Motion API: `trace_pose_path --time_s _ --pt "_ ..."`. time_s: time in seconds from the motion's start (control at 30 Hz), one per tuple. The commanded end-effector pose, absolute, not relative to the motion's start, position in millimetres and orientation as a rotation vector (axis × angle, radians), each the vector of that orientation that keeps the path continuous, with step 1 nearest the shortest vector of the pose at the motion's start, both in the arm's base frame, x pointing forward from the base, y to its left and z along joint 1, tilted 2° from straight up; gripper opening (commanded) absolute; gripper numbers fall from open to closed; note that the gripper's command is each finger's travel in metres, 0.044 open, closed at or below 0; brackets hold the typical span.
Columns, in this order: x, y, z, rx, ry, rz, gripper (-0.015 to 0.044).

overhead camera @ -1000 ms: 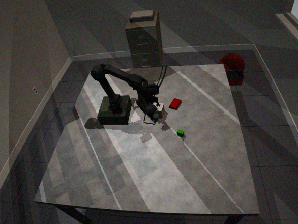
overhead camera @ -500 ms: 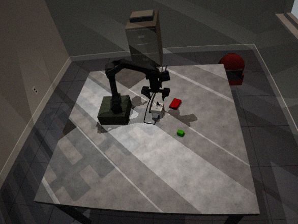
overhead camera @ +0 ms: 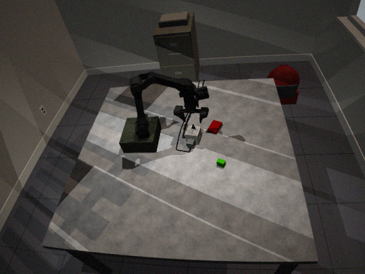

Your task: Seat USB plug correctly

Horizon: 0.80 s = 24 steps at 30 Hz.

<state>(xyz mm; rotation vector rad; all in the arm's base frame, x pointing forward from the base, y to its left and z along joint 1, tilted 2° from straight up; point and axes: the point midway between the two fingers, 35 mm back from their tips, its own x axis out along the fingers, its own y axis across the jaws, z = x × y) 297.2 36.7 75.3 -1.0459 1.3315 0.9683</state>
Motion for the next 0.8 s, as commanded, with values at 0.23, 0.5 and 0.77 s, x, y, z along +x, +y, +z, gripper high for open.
trace_pose_path --time_s 0.23,0.5,0.77 --pt "296.4 37.1 63.0 -1.046 1.331 0.979 0.0440" --pt "296.5 36.7 55.0 -1.046 1.331 0.979 0.0440" --pt "296.6 36.5 49.4 -1.046 1.331 0.979 0.0440"
